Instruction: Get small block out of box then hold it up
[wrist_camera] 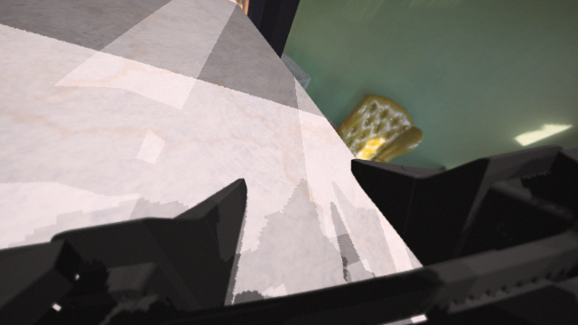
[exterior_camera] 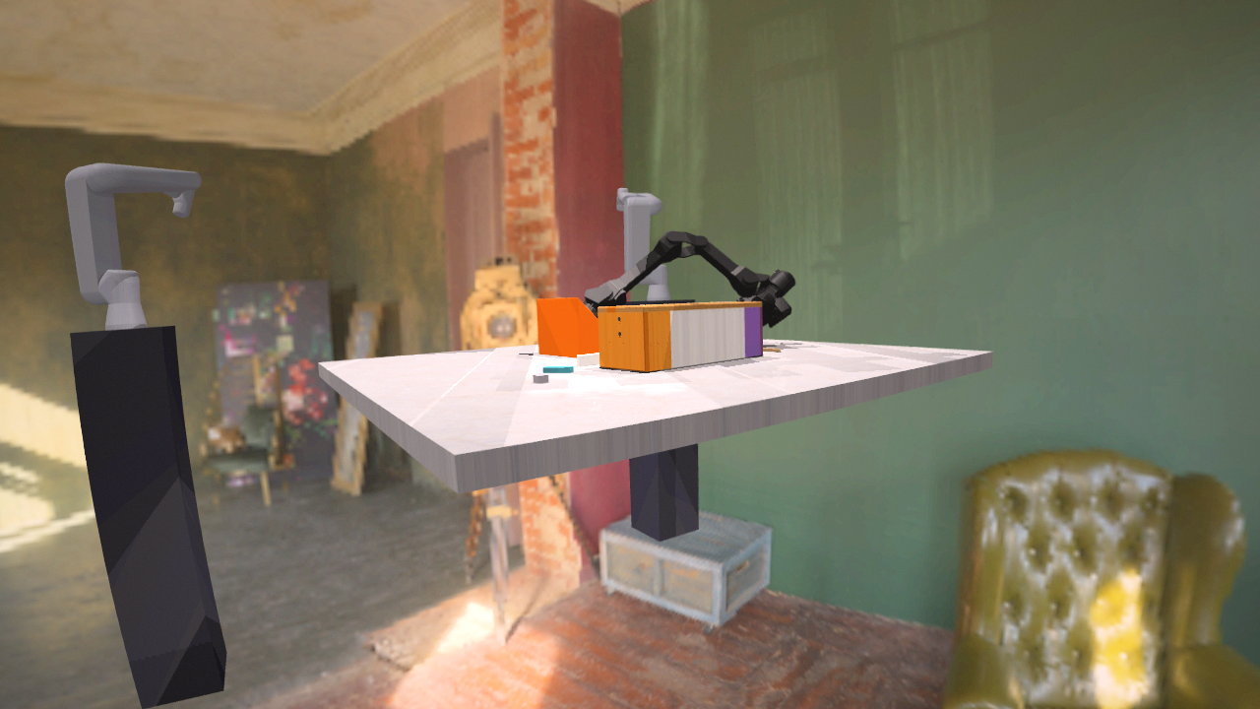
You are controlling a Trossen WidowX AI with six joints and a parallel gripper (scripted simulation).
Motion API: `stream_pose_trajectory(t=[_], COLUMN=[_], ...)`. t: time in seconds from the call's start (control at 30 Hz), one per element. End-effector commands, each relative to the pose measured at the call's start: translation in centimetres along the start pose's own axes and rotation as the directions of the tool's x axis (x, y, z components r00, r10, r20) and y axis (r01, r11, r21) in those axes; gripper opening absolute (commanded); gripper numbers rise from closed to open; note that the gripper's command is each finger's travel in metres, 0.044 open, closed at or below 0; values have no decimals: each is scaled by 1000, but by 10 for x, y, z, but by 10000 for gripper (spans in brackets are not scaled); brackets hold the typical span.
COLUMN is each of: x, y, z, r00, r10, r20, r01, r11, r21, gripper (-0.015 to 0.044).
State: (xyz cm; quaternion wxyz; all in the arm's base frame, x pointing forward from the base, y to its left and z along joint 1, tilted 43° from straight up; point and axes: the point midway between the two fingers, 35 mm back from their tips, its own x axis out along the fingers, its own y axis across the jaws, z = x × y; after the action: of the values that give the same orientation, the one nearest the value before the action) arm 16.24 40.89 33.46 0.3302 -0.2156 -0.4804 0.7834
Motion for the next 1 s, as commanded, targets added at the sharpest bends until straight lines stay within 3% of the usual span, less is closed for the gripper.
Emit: stream_pose_trajectory(t=[0.0,0.23,0.43,0.67,0.97], x=[-2,-66,-135,-222,-334], y=[0,-5,-2,9,38], z=[-1,-34,-56,-69,-62], r00=[1000,971,890,735,470], r10=[-2,-77,-135,-176,-176], r20=[-6,-227,-435,-655,-865], r01=[2,96,206,354,543], r11=[1000,993,971,923,830], r21=[2,73,122,149,126], gripper=[400,400,400,400,400])
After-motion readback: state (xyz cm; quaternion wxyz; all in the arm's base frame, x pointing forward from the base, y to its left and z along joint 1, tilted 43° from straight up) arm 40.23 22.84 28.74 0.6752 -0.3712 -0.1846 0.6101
